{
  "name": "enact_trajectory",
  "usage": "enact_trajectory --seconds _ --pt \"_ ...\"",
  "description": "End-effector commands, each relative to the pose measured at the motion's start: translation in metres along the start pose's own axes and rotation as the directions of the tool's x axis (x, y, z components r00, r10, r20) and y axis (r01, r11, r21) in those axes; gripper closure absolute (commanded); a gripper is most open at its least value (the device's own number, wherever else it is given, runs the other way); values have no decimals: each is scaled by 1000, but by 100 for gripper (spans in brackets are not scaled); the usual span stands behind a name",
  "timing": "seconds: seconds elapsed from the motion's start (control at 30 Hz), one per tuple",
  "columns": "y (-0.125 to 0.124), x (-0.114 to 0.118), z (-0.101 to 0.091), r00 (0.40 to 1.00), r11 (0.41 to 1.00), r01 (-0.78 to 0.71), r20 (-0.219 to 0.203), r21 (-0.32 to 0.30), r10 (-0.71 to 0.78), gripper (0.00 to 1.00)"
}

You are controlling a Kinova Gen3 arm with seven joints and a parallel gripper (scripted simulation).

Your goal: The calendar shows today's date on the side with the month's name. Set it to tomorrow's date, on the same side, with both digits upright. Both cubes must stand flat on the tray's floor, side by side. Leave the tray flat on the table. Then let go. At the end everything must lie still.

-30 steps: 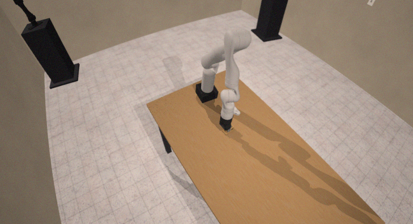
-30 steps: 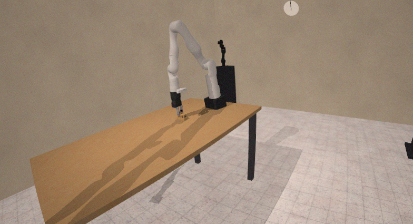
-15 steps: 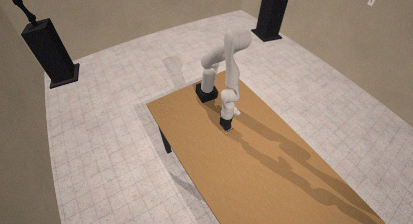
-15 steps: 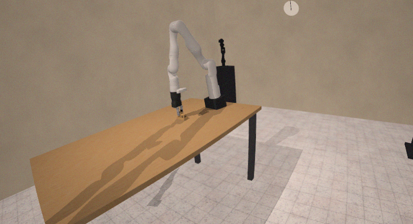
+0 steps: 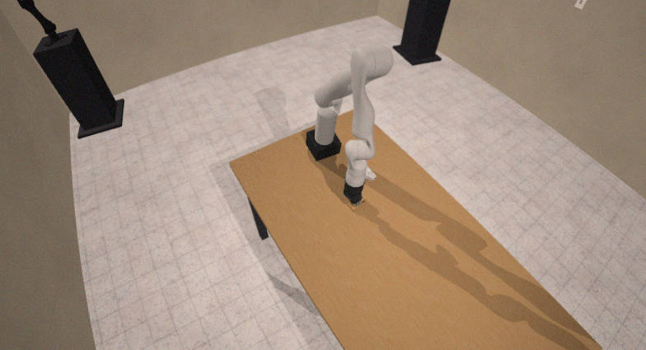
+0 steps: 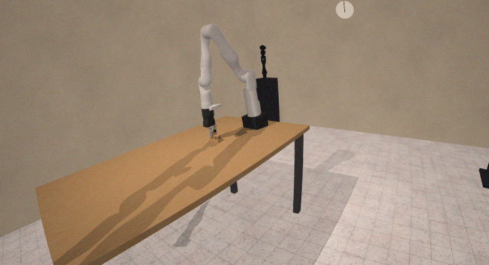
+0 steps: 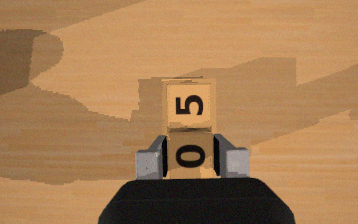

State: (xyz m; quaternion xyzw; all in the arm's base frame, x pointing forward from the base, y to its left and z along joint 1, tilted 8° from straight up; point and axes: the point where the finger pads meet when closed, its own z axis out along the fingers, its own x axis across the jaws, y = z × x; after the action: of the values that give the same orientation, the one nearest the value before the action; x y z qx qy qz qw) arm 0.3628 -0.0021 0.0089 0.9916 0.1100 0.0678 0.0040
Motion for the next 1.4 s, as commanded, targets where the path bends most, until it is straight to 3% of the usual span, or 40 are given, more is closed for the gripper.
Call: enact_trajectory --seconds 0.0,1.37 --pt "0 2 0 1000 1000 -10 -4 -1 10 40" --pt "0 3 10 1000 1000 -10 -6 -3 10 40"
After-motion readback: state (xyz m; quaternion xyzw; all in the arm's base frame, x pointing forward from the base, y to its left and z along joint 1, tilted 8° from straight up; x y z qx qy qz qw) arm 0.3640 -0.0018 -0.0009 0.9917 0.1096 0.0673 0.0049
